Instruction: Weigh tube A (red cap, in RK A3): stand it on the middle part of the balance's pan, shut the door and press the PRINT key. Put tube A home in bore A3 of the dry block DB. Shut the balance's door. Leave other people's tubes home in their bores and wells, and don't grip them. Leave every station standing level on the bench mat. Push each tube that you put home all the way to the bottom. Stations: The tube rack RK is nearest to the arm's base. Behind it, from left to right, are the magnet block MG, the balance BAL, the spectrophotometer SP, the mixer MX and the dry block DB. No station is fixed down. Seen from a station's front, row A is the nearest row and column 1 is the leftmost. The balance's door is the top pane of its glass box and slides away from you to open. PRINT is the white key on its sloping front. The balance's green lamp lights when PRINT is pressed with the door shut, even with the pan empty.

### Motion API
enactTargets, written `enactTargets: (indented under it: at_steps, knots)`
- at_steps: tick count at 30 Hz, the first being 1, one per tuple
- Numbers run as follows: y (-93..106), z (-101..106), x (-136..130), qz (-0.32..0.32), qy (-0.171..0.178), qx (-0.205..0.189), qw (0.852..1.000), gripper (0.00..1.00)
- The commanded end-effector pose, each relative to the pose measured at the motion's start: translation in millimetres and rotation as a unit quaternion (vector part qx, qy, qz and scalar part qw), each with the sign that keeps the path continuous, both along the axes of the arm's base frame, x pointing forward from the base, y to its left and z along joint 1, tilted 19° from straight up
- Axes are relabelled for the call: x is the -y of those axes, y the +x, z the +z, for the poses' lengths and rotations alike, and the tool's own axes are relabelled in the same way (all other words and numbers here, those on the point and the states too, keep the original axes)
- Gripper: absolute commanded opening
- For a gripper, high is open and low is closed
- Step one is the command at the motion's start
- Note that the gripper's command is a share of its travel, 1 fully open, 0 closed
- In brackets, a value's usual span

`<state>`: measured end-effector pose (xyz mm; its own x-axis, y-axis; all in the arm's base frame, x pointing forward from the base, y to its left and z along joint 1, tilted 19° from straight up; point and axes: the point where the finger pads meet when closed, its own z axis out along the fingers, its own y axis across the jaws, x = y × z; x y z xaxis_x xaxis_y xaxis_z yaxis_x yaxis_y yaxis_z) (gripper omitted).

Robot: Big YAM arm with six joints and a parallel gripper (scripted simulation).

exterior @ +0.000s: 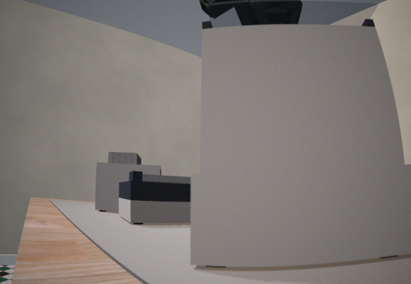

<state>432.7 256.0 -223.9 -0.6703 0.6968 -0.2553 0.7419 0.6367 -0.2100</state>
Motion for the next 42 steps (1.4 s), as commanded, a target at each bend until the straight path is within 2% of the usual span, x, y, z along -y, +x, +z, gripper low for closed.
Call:
enactTargets:
  at_steps: [1,3,4,5,6,42]
  knots:
    - [2.5,-3,5,0.000,-0.001,-0.001,1.000,0.30]
    - [2.5,-3,5,0.000,-0.001,-0.001,1.000,0.30]
    - [2.5,-3,5,0.000,-0.001,-0.001,1.000,0.06]
    - [2.5,-3,5,0.000,-0.001,-0.001,1.000,0.06]
    - [10.2,6,-7,0.001,0.007,0.010,1.000,0.06]
    - [10.2,6,-7,0.001,0.007,0.010,1.000,0.06]
